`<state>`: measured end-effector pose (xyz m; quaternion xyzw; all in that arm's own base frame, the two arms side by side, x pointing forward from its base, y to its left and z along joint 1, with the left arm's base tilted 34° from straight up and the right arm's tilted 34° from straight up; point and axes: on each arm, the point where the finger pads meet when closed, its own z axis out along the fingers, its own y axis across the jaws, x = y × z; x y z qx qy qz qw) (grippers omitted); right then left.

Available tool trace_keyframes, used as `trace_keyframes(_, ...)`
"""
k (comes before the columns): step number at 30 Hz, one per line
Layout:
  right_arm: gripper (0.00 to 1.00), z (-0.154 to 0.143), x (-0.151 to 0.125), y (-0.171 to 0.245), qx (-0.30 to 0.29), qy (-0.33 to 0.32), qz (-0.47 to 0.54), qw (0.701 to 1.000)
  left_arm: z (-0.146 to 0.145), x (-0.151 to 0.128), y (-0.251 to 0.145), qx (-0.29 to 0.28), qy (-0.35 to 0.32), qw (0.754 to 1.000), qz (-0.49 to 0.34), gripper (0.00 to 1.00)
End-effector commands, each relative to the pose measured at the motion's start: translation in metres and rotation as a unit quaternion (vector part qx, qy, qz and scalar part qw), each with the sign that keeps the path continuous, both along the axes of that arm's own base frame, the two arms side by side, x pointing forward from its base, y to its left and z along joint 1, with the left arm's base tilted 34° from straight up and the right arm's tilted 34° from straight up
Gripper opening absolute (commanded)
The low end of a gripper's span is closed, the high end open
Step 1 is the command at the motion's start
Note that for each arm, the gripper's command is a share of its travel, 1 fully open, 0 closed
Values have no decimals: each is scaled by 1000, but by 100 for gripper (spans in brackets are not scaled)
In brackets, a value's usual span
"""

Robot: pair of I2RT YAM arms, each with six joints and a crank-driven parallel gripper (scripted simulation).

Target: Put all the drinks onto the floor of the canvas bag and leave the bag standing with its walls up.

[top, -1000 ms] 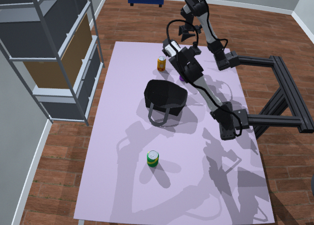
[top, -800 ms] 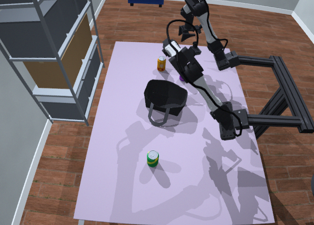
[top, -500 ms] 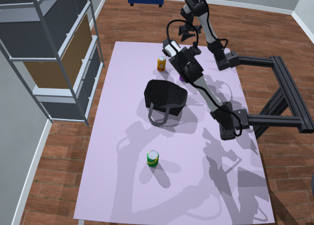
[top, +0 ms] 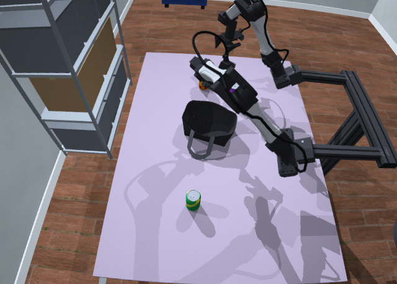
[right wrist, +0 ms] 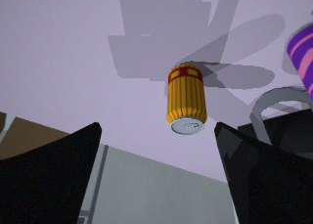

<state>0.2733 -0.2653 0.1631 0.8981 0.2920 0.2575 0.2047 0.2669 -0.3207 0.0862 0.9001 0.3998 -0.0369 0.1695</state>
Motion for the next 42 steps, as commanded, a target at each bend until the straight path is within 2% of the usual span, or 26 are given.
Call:
trace_keyframes(1, 100, 23, 17, 8, -147, 7, 99, 984, 36, 33, 8, -83, -41, 987, 130, 100)
trace_keyframes(2, 100, 27, 22, 14, -171, 9, 121, 978, 43, 41, 15, -97, -45, 982, 157, 100)
trace_keyframes(4, 100, 27, 22, 14, -171, 9, 121, 978, 43, 41, 15, -97, -45, 982, 157, 100)
trace_keyframes(7, 100, 37, 38, 30, -246, 11, 188, 951, 61, 60, 34, -135, -56, 963, 225, 100)
trace_keyframes(13, 100, 64, 67, 67, -393, 9, 303, 868, 103, 97, 81, -232, -80, 894, 374, 100)
trace_keyframes(19, 100, 91, 90, 107, -526, 2, 387, 758, 144, 122, 134, -328, -101, 798, 495, 100)
trace_keyframes(21, 100, 91, 90, 107, -526, 2, 387, 758, 144, 122, 134, -328, -101, 798, 495, 100)
trace_keyframes(22, 100, 94, 91, 112, -540, 2, 395, 744, 144, 124, 138, -335, -99, 788, 507, 100)
trace_keyframes(29, 100, 137, 108, 162, -676, -14, 441, 590, 199, 136, 205, -455, -123, 644, 603, 100)
trace_keyframes(36, 100, 182, 111, 213, -784, -29, 441, 436, 252, 130, 269, -568, -143, 489, 646, 100)
trace_keyframes(38, 100, 182, 111, 213, -784, -29, 441, 436, 252, 130, 269, -568, -143, 489, 646, 100)
trace_keyframes(40, 100, 194, 110, 227, -809, -32, 435, 395, 265, 125, 286, -597, -146, 446, 650, 100)
trace_keyframes(42, 100, 202, 108, 238, -825, -35, 429, 367, 270, 121, 299, -613, -147, 418, 654, 100)
